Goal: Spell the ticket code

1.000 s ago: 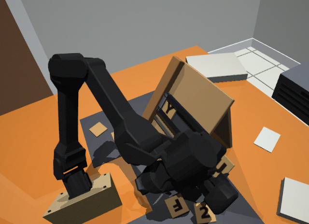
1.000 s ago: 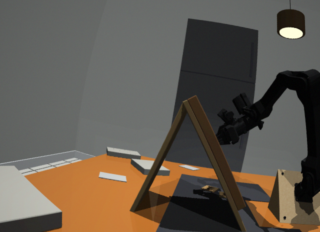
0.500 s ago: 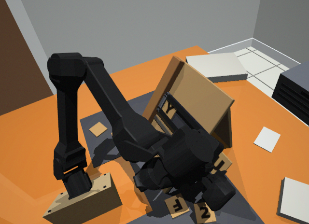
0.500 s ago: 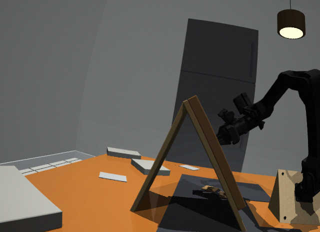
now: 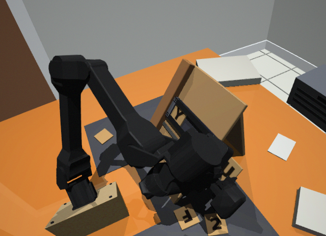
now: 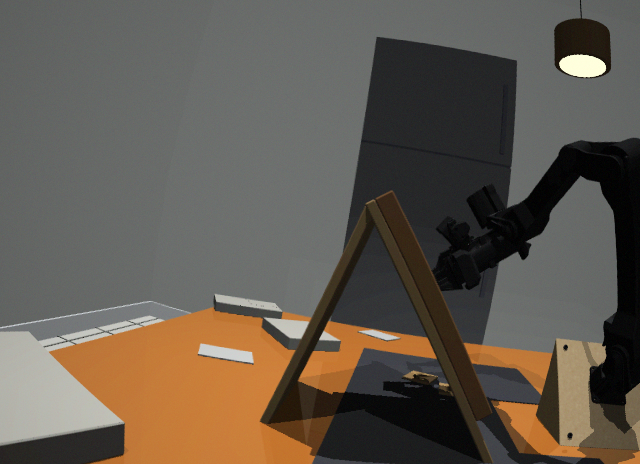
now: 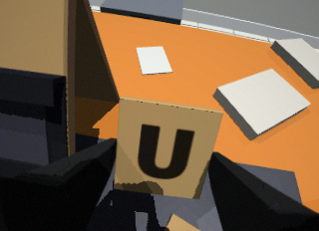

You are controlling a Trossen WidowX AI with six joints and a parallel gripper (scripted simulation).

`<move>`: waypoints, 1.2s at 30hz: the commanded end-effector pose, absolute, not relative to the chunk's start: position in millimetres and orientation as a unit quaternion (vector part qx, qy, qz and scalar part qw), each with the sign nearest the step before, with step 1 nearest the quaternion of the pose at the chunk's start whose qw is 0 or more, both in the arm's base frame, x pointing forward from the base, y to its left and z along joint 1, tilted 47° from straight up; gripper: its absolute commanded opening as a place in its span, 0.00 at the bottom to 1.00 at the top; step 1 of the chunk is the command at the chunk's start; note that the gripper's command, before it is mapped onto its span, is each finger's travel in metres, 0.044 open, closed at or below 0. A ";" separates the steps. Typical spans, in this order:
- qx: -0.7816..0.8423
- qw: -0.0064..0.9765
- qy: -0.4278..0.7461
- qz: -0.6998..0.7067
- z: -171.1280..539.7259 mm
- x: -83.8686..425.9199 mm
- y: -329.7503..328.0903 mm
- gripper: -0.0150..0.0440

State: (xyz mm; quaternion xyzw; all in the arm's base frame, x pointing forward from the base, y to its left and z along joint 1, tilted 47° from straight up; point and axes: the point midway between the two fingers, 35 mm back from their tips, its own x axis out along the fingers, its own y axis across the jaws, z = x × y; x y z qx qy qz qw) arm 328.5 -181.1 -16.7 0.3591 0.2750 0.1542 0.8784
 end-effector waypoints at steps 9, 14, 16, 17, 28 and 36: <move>0.360 0.878 0.276 0.152 -12.0 327.8 -176.7 0.25; 0.360 0.878 0.276 0.152 -10.2 327.7 -175.0 0.25; 0.360 0.878 0.276 0.152 -9.5 327.6 -174.3 0.25; 0.360 0.878 0.276 0.152 -9.1 327.6 -173.9 0.25; 0.361 0.878 0.276 0.152 -5.2 327.3 -170.1 0.25; 0.361 0.878 0.276 0.152 -2.3 327.0 -167.4 0.25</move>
